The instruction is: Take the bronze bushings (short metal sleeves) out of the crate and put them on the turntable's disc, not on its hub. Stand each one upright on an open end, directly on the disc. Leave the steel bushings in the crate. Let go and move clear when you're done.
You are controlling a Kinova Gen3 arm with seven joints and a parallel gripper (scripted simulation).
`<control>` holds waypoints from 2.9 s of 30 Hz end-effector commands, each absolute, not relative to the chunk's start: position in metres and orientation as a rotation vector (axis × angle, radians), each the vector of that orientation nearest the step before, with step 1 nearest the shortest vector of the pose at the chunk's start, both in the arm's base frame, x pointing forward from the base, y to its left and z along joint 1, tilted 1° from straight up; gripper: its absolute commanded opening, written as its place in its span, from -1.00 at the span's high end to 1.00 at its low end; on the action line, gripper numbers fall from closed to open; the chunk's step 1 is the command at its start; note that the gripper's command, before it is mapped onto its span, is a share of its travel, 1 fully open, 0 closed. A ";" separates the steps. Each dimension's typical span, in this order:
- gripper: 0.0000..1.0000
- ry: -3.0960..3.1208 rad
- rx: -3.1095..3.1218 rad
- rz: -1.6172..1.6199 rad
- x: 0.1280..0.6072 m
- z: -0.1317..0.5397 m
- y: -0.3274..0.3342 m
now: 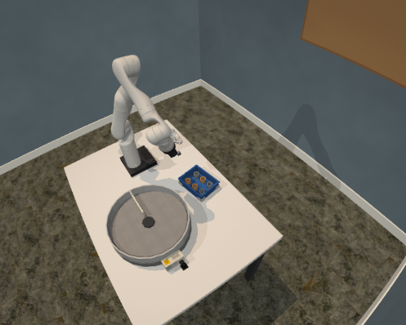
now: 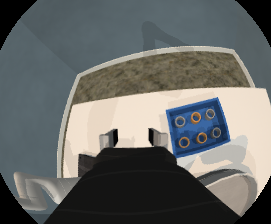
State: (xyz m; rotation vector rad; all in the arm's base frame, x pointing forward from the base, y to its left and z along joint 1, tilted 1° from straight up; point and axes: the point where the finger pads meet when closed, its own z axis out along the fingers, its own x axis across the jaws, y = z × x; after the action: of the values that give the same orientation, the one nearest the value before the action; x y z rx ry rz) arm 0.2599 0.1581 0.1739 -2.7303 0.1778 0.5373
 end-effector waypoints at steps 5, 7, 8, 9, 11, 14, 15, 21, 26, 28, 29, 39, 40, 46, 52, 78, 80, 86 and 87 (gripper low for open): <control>-1.00 0.177 -2.730 0.536 0.260 0.174 0.158; -1.00 0.177 -2.730 0.536 0.260 0.174 0.158; -1.00 0.177 -2.730 0.536 0.260 0.174 0.158; -1.00 0.177 -2.730 0.536 0.260 0.174 0.158; -1.00 0.177 -2.730 0.536 0.260 0.174 0.158; -1.00 0.177 -2.730 0.536 0.260 0.174 0.158; -1.00 0.177 -2.730 0.536 0.260 0.174 0.158; -1.00 0.179 -2.747 0.510 0.265 0.174 0.148; -1.00 0.191 -2.850 0.361 0.288 0.173 0.081; -1.00 0.197 -2.894 0.301 0.295 0.174 0.051; -1.00 0.201 -2.917 0.272 0.298 0.175 0.036; -1.00 0.239 -3.105 0.054 0.306 0.191 -0.094; -1.00 0.243 -3.123 0.036 0.305 0.193 -0.107; -1.00 0.250 -3.152 0.009 0.302 0.197 -0.127; -1.00 0.250 -3.152 0.009 0.302 0.197 -0.127; 0.30 0.250 -3.152 0.009 0.302 0.197 -0.127; 0.30 0.250 -3.152 0.009 0.302 0.197 -0.127; 0.30 0.250 -3.152 0.009 0.302 0.197 -0.127; 0.30 0.250 -3.152 0.009 0.302 0.197 -0.127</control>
State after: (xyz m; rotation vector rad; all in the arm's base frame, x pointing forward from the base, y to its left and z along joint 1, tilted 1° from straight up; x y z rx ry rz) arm 0.3021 -0.1265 0.1969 -3.1519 0.2500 0.0112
